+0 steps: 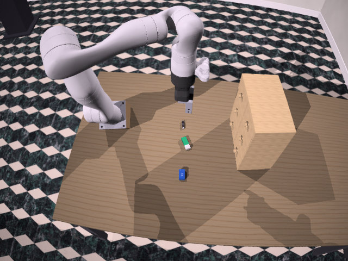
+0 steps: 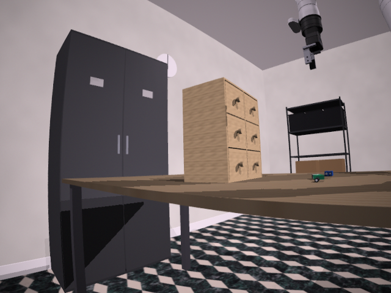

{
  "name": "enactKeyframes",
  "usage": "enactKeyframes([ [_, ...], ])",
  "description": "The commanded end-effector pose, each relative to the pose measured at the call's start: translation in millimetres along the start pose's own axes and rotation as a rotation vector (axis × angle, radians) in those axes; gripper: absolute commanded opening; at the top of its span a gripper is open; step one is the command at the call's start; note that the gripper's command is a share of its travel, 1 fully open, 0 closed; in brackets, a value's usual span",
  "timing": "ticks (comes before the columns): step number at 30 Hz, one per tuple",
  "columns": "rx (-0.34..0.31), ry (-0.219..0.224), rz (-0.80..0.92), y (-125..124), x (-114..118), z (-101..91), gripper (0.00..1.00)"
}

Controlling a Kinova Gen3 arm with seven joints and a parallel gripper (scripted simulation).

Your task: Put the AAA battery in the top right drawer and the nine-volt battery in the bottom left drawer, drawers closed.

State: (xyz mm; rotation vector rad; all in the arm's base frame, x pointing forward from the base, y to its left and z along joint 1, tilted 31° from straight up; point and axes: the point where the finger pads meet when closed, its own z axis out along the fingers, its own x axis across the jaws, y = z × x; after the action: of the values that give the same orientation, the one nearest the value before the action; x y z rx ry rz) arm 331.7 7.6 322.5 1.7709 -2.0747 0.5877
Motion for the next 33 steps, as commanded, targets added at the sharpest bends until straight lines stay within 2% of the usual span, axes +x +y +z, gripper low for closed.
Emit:
enactKeyframes([
  [1, 0.001, 0.0, 0.0, -0.2, -0.2, -0.4, 1.0],
  [20, -0.002, 0.0, 0.019, -0.2, 0.1, 0.0, 1.0],
  [33, -0.026, 0.003, 0.17, -0.1, 2.5, 3.1, 1.0],
])
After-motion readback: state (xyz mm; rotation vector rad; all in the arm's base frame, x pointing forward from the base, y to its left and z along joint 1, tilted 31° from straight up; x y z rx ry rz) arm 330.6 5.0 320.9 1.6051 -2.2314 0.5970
